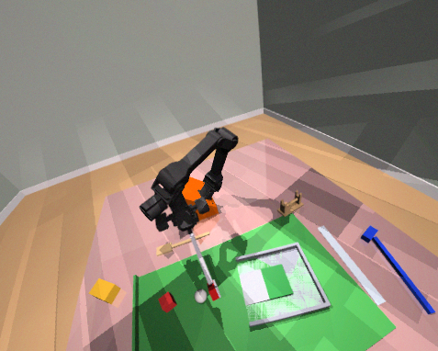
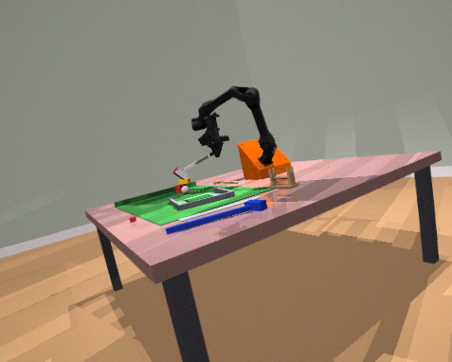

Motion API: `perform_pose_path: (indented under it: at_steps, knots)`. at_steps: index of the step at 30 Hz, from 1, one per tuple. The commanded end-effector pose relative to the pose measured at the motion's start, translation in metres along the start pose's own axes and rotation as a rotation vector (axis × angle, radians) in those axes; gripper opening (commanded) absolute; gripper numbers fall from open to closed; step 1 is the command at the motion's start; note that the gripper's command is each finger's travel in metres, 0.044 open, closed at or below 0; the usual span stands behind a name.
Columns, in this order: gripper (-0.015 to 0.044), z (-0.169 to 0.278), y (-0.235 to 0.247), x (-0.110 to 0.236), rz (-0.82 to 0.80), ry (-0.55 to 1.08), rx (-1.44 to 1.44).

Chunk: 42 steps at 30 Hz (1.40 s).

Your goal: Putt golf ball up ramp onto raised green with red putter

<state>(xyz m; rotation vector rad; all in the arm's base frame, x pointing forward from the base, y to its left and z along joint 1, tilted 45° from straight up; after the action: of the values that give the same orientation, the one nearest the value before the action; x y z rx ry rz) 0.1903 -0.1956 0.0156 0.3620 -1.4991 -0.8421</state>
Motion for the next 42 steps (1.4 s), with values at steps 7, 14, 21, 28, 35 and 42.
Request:
perform_pose_path:
  at_steps: [7, 14, 21, 28, 35, 42]
  knots:
    - [0.0, 0.025, -0.048, -0.003, 0.006, 0.012, -0.253]
    - [0.0, 0.024, -0.049, -0.014, 0.006, 0.012, -0.252]
    - [0.0, 0.025, -0.048, -0.043, 0.005, 0.012, -0.252]
    - [0.0, 0.025, -0.048, -0.047, 0.005, 0.012, -0.252]
    - [0.0, 0.025, -0.048, -0.058, 0.005, 0.012, -0.252]
    - [0.0, 0.025, -0.048, -0.07, 0.004, 0.012, -0.252]
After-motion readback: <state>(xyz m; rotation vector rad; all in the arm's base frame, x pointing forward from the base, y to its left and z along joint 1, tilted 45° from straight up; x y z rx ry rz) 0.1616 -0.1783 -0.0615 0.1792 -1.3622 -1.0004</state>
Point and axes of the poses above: the point midway between the two fingers, 35 mm back from their tips, its own x axis back along the fingers, its own y axis across the jaws, z = x × y, the point moved 2 cm from there along x, back along the fingers, and after that the axes turned 12 degrees about -x, right-handed, at the moved point
